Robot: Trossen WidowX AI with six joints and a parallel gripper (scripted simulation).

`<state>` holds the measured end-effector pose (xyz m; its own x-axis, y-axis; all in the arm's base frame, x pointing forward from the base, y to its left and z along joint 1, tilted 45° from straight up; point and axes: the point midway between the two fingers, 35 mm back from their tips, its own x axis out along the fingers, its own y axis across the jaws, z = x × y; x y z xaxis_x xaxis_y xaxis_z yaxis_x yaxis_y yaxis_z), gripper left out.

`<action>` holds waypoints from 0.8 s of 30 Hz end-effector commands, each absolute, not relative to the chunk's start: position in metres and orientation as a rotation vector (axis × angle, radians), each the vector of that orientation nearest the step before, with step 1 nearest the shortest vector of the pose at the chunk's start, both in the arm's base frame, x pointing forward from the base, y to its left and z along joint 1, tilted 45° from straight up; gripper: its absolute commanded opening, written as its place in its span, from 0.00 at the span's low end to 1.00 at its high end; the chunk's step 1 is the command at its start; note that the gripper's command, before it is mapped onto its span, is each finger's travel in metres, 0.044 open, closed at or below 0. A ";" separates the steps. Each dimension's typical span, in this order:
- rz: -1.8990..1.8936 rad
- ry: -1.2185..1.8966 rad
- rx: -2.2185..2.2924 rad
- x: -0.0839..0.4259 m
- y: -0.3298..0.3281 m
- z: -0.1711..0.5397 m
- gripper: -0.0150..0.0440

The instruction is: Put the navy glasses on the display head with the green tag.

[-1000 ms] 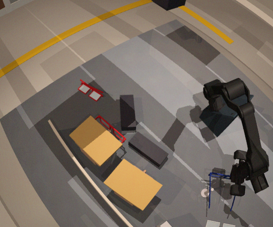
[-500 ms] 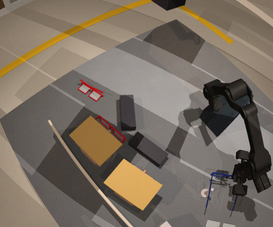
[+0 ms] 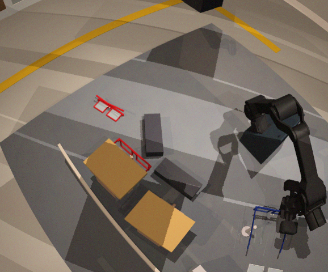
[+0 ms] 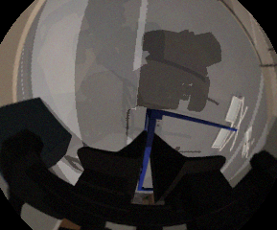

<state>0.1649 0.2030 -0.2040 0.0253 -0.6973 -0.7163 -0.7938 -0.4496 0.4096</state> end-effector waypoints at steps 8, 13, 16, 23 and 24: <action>1.413 1.588 -2.164 0.167 0.201 -0.201 0.25; 1.413 1.588 -2.164 0.169 0.202 -0.197 0.25; 1.414 1.588 -2.164 0.170 0.211 -0.188 0.25; 1.415 1.588 -2.164 0.170 0.238 -0.155 0.25; 1.415 1.588 -2.164 0.170 0.239 -0.154 0.25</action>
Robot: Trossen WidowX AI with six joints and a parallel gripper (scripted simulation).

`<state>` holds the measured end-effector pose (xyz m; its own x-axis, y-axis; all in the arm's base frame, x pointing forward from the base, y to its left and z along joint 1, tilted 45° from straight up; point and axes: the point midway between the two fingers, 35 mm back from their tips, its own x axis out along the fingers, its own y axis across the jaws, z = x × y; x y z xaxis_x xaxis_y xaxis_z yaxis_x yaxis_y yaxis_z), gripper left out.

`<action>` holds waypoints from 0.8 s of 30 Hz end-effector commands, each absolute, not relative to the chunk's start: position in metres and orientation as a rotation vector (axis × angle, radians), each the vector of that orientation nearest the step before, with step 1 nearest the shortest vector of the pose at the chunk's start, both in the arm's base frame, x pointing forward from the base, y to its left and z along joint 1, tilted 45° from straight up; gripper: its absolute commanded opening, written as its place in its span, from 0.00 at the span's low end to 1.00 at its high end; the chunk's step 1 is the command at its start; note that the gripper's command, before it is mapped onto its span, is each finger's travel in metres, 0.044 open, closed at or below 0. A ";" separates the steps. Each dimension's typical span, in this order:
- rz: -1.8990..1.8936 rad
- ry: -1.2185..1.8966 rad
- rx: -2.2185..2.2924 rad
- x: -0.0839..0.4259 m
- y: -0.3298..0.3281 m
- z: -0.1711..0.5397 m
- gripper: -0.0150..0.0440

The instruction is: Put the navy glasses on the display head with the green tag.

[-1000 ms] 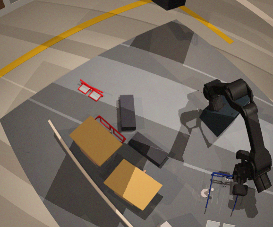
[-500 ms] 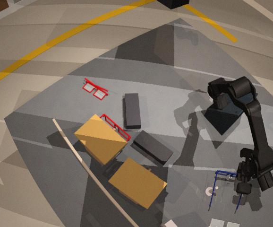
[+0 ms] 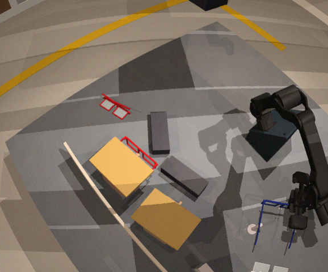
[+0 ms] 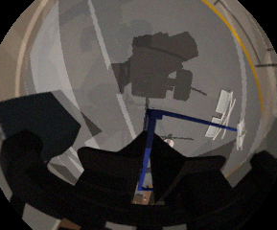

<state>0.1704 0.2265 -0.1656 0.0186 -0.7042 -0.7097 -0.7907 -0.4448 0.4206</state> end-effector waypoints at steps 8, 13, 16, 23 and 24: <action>1.473 1.564 -2.114 0.185 0.239 -0.139 0.25; 1.550 1.521 -2.046 0.207 0.236 -0.115 0.25; 1.590 1.489 -2.007 0.220 0.233 -0.101 0.25; 1.667 1.404 -1.929 0.248 0.220 -0.066 0.25; 1.676 1.391 -1.919 0.252 0.218 -0.062 0.25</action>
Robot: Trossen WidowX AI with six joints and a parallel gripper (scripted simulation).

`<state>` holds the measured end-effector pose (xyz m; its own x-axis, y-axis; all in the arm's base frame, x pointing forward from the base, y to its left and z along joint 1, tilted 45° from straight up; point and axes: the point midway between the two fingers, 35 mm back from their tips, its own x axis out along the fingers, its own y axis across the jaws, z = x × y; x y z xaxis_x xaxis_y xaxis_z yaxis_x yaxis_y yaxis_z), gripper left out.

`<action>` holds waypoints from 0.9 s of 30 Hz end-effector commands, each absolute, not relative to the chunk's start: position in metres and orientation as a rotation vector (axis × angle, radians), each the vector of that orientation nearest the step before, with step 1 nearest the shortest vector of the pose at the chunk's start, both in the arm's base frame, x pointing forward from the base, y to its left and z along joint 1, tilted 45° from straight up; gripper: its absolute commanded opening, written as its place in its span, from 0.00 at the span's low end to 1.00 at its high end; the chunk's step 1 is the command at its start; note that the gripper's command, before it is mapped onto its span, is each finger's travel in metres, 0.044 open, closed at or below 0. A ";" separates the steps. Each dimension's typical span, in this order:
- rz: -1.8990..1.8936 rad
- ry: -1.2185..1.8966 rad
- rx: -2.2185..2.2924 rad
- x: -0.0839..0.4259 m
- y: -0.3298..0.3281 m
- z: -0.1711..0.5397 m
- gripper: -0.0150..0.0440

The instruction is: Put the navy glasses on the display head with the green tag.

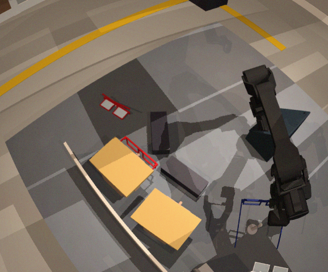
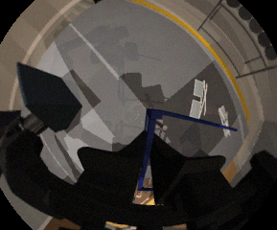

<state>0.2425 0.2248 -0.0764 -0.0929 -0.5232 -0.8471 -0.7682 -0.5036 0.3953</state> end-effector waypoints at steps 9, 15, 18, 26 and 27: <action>1.735 1.262 -1.847 0.283 0.192 -0.017 0.25; 1.752 1.171 -1.816 0.299 0.170 0.013 0.25; 1.755 1.124 -1.806 0.306 0.158 0.027 0.25; 1.744 1.003 -1.797 0.318 0.124 0.066 0.25; 1.741 0.988 -1.797 0.319 0.119 0.071 0.25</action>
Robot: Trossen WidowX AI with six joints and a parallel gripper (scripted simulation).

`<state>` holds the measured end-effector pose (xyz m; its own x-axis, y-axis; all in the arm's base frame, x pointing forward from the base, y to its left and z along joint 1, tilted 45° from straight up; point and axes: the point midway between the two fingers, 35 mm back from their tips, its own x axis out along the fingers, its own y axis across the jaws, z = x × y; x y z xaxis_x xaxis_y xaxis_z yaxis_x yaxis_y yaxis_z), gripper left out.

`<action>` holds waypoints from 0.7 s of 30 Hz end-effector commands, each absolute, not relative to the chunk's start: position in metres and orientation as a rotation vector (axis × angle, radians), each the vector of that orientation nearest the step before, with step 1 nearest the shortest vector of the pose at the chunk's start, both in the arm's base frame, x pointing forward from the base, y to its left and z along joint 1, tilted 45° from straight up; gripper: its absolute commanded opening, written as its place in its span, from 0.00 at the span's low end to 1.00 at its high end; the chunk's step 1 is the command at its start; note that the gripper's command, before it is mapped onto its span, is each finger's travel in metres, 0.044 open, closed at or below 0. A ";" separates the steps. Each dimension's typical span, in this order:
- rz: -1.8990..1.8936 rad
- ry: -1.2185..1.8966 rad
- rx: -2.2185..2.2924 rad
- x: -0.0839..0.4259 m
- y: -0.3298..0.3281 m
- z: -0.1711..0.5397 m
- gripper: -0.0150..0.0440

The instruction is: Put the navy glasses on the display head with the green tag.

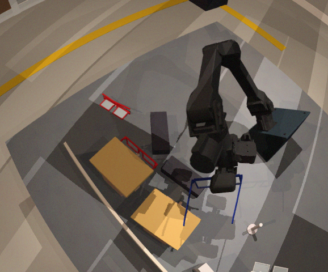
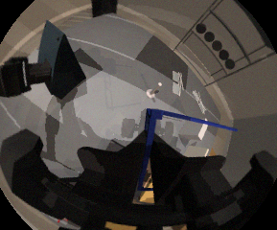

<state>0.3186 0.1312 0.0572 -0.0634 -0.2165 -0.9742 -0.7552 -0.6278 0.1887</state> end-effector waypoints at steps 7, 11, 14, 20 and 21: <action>1.709 0.888 -1.813 0.323 0.087 0.103 0.25; 1.683 0.835 -1.830 0.322 0.068 0.121 0.25; 1.661 0.797 -1.847 0.320 0.054 0.134 0.25; 1.610 0.728 -1.890 0.313 0.028 0.159 0.25; 1.601 0.718 -1.899 0.311 0.023 0.163 0.25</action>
<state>0.3176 0.0344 0.1520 0.1213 -0.0677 -0.9903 -0.7187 -0.6942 -0.0405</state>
